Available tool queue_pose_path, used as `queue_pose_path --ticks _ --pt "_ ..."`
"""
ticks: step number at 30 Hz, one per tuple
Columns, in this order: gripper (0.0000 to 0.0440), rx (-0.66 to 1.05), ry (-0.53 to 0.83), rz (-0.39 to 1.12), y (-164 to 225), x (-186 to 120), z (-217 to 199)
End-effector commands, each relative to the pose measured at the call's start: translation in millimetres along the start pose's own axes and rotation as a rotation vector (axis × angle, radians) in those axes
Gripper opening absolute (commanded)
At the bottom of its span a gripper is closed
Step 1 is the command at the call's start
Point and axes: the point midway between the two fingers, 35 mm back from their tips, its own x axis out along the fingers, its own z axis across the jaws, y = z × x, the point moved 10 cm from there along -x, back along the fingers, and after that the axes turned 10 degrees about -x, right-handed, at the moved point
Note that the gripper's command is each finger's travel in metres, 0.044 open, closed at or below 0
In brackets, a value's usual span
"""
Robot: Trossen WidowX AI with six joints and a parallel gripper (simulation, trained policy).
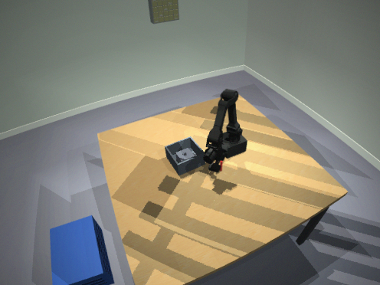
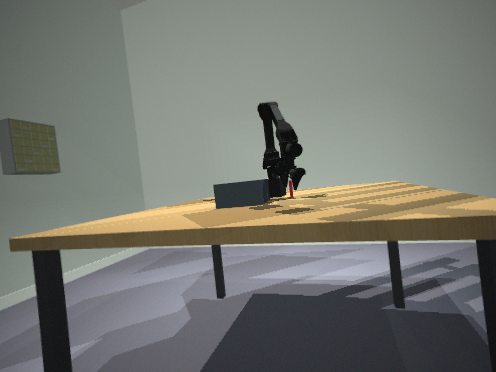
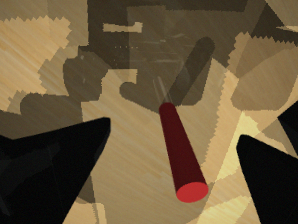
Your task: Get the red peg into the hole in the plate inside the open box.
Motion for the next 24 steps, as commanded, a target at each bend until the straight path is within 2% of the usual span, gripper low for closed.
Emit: queue_pose_path --ticks 1,13,24 --pt "0.0303 -0.002 0.022 0.002 -0.3 11.3 -1.5" --pt "0.0006 -0.007 0.114 0.03 1.5 38.1 -4.8" --pt "0.0 -0.023 0.076 -0.032 0.8 8.8 7.3"
